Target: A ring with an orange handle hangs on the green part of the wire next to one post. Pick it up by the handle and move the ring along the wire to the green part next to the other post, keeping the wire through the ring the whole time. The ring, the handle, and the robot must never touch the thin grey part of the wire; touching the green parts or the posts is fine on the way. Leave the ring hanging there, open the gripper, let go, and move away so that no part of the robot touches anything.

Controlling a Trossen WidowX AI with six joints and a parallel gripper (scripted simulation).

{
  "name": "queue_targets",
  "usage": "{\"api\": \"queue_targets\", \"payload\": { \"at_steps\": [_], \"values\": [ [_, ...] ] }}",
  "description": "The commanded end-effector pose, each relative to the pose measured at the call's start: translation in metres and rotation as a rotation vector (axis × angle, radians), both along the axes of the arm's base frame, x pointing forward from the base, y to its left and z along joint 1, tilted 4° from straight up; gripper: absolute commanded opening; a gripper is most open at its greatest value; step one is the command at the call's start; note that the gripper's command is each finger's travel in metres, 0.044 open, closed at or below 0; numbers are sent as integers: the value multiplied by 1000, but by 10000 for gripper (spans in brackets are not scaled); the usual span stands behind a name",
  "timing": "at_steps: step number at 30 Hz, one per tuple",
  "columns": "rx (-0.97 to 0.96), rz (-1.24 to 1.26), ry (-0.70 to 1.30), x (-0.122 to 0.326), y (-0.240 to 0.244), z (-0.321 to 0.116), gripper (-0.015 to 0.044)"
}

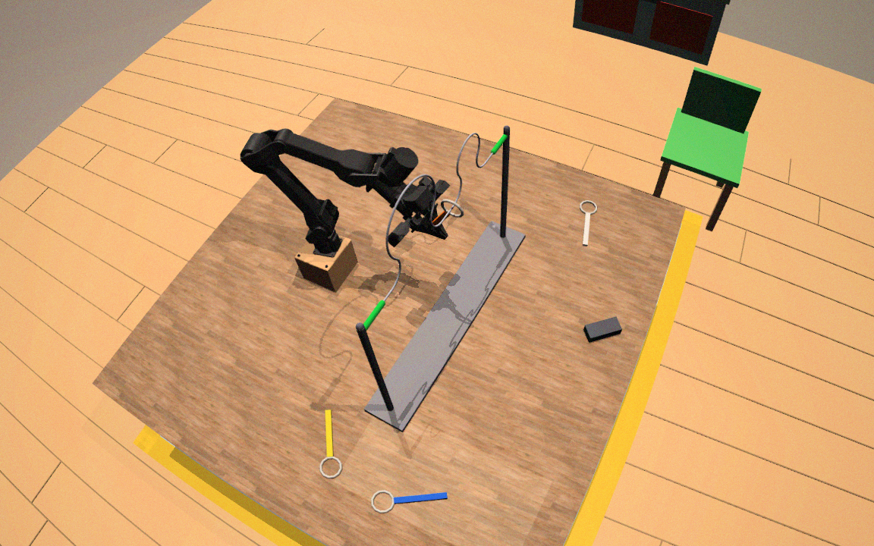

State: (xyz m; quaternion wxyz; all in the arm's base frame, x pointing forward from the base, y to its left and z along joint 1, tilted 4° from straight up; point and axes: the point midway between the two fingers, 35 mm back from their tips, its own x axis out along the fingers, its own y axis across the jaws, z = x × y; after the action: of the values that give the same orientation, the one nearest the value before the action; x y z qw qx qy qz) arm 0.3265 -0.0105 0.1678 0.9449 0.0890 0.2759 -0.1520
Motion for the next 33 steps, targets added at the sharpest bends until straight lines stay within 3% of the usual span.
{"api": "queue_targets", "payload": {
  "at_steps": [1, 33],
  "values": [
    [57, -7, -21, 4, 10, 5, -150],
    [716, -39, -179, 27, 95, 58, -150]
  ]
}}
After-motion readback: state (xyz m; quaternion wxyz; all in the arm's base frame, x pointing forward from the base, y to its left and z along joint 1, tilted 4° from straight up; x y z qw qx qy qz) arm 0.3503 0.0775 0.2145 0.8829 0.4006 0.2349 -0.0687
